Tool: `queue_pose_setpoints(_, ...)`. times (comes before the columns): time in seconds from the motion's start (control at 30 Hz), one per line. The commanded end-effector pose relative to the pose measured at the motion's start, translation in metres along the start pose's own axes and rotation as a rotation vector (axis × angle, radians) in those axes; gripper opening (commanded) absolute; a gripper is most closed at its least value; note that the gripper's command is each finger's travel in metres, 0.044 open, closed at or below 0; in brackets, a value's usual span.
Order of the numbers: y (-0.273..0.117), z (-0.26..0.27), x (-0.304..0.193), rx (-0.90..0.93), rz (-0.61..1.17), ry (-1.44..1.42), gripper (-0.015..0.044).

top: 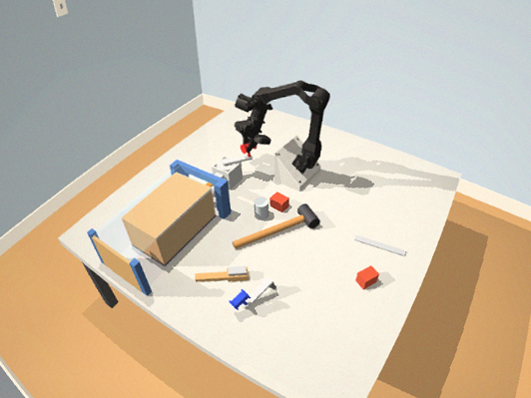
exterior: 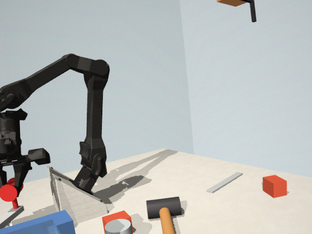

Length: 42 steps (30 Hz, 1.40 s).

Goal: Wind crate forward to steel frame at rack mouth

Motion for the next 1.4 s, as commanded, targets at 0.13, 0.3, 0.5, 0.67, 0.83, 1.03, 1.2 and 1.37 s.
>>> queue_pose_setpoints(0.13, 0.000, -0.017, -0.001, -0.024, 0.015, -0.012, 0.0000)
queue_pose_setpoints(0.3, 0.000, -0.023, -0.001, -0.024, 0.015, -0.012, 0.0000)
queue_pose_setpoints(0.5, 0.000, -0.029, 0.000, -0.025, 0.015, -0.012, 0.0000)
queue_pose_setpoints(0.67, 0.000, -0.035, 0.001, -0.025, 0.015, -0.012, 0.0000)
queue_pose_setpoints(0.83, 0.000, -0.040, 0.002, -0.026, 0.015, -0.012, 0.0000)
queue_pose_setpoints(1.03, 0.000, -0.047, 0.004, -0.026, 0.015, -0.012, 0.0000)
queue_pose_setpoints(1.2, 0.000, -0.052, 0.006, -0.026, 0.015, -0.012, 0.0000)
queue_pose_setpoints(1.37, 0.001, -0.057, 0.008, -0.027, 0.015, -0.013, 0.0000)
Point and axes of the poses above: the point midway between the two fingers, 35 mm back from their tips, its own y axis out along the fingers, its own z axis across the jaws, x = y × z, the point moved 3 cm from there along -y, back along the fingers, and after that the axes turned 7 degrees about y, right-handed, at the moved point
